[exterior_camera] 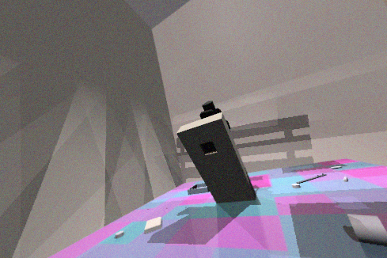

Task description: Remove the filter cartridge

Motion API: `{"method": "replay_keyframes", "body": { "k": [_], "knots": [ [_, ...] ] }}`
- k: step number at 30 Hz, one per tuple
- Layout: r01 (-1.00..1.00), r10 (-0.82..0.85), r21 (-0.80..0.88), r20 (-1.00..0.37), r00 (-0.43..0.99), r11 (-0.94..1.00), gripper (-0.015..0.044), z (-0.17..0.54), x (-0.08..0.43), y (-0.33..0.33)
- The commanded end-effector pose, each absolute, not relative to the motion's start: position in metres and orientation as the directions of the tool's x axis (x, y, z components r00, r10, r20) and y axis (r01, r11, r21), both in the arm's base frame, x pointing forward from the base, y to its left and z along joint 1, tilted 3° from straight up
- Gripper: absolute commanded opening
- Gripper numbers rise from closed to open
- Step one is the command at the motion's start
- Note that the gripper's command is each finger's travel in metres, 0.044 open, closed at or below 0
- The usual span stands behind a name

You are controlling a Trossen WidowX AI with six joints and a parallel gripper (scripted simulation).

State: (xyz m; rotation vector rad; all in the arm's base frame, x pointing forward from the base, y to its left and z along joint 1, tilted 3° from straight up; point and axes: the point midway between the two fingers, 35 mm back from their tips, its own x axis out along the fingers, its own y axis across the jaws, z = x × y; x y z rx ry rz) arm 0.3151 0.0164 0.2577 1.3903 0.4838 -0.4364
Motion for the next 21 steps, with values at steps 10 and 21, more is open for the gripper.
{"method": "replay_keyframes", "body": {
  "k": [10, 21],
  "knots": [
    [0.565, -0.005, 0.814, -0.570, 0.822, 0.137, 0.0107, 0.2521, 0.3134, 0.0173],
    [0.565, -0.005, 0.814, -0.570, 0.822, 0.137, 0.0107, 0.2537, 0.3145, 0.0171]
  ]
}}
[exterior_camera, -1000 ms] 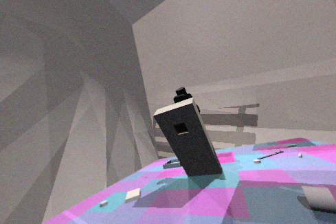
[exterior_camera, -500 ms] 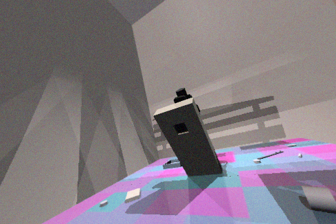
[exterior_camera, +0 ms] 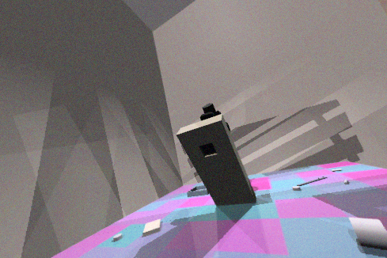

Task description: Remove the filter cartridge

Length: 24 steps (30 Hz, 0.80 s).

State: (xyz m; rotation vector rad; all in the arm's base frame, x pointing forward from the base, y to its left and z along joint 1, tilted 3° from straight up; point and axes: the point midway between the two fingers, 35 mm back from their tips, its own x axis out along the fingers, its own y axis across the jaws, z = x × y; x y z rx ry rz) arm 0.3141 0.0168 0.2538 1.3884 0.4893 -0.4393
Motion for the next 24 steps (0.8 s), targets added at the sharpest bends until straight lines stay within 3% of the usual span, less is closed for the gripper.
{"method": "replay_keyframes", "body": {
  "k": [1, 24],
  "knots": [
    [0.565, -0.005, 0.814, -0.570, 0.822, 0.137, 0.0107, 0.2539, 0.3146, 0.0171],
    [0.565, -0.005, 0.814, -0.569, 0.822, 0.137, 0.0107, 0.2533, 0.3177, 0.0173]
  ]
}}
